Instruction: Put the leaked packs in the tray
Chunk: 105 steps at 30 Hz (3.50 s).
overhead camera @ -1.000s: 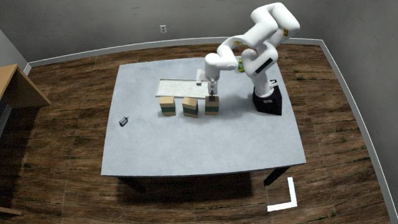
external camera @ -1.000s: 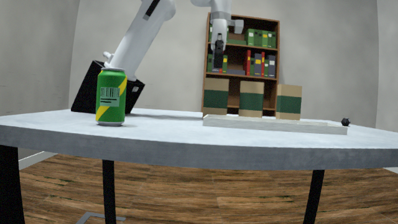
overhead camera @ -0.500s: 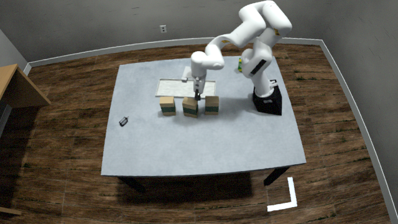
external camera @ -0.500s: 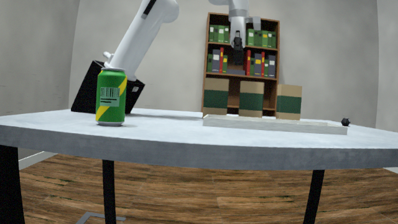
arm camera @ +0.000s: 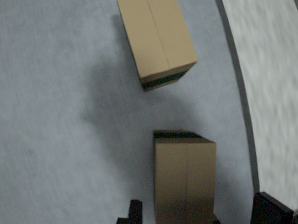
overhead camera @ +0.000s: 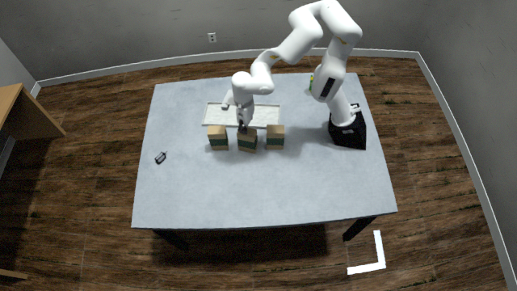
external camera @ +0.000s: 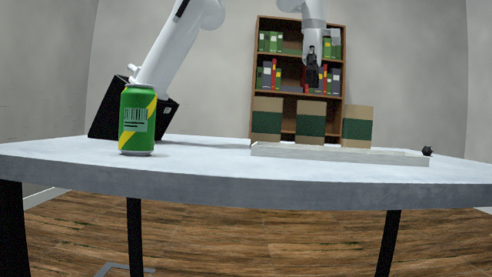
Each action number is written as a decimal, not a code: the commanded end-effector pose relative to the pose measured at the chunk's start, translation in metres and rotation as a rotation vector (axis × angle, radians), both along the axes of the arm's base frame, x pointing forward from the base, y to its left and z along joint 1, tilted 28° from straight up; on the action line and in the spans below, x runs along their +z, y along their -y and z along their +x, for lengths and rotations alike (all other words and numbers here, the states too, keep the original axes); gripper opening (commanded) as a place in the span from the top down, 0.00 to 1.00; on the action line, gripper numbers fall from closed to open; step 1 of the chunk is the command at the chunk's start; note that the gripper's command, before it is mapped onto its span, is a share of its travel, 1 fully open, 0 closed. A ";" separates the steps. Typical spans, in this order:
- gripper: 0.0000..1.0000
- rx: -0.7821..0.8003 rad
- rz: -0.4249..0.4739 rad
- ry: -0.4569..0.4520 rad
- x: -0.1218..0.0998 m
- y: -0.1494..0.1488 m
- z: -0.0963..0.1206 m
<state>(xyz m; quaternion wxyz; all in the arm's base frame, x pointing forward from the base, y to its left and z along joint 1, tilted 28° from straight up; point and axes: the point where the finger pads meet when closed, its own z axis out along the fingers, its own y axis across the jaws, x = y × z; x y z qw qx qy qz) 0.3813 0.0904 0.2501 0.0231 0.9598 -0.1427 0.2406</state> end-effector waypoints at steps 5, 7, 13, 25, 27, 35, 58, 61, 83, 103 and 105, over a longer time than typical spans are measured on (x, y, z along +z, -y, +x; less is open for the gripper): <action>0.17 -0.001 -0.002 0.002 -0.021 0.002 0.014; 0.17 -0.001 -0.002 0.002 -0.026 0.003 0.017; 0.17 -0.001 -0.002 0.002 -0.028 0.003 0.018; 0.17 -0.001 -0.002 0.002 -0.028 0.003 0.019; 0.17 -0.001 -0.002 0.002 -0.028 0.002 0.019; 0.17 -0.001 -0.002 0.002 -0.028 0.002 0.019; 0.17 -0.001 -0.002 0.002 -0.047 0.005 0.029; 0.17 -0.001 -0.002 0.002 -0.054 0.006 0.033; 0.17 -0.001 -0.002 0.002 -0.075 0.008 0.044; 0.77 -0.001 -0.002 0.002 -0.075 0.008 0.044; 0.77 -0.001 -0.002 0.002 -0.075 0.008 0.044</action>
